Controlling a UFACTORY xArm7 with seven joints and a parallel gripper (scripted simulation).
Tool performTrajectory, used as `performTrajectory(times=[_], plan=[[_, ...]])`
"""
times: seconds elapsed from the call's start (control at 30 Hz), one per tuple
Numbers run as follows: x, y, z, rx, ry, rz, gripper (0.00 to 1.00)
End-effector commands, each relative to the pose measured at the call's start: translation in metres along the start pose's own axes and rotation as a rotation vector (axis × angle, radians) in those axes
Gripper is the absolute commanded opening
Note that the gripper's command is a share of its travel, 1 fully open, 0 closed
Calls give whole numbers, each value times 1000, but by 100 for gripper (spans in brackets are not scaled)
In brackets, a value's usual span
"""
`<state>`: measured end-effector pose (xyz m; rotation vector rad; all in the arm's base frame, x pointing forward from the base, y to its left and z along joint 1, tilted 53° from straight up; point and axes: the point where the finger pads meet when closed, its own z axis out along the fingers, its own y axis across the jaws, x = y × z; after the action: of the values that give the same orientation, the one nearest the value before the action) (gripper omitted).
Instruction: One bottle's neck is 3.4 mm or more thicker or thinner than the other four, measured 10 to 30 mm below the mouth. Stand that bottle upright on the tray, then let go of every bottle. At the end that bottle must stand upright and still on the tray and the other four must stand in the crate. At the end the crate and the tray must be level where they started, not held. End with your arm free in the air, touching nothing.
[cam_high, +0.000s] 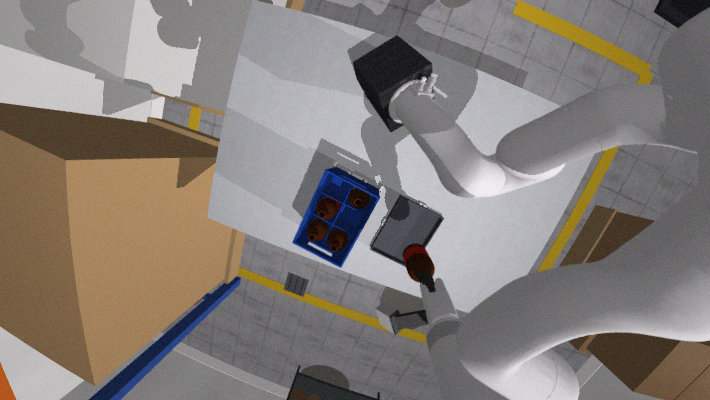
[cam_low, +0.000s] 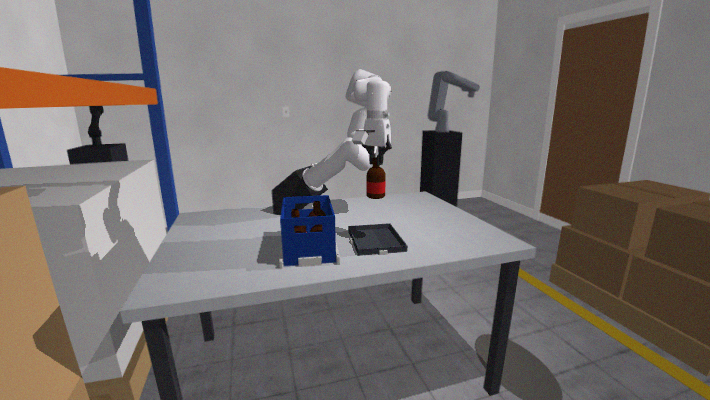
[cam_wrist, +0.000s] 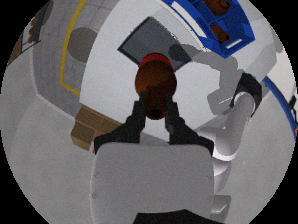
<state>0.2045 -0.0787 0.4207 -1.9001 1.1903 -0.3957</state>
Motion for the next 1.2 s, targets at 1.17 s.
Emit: performTrajectory(times=[1.17], plan=[[0, -1, 12, 3, 2, -1, 0]])
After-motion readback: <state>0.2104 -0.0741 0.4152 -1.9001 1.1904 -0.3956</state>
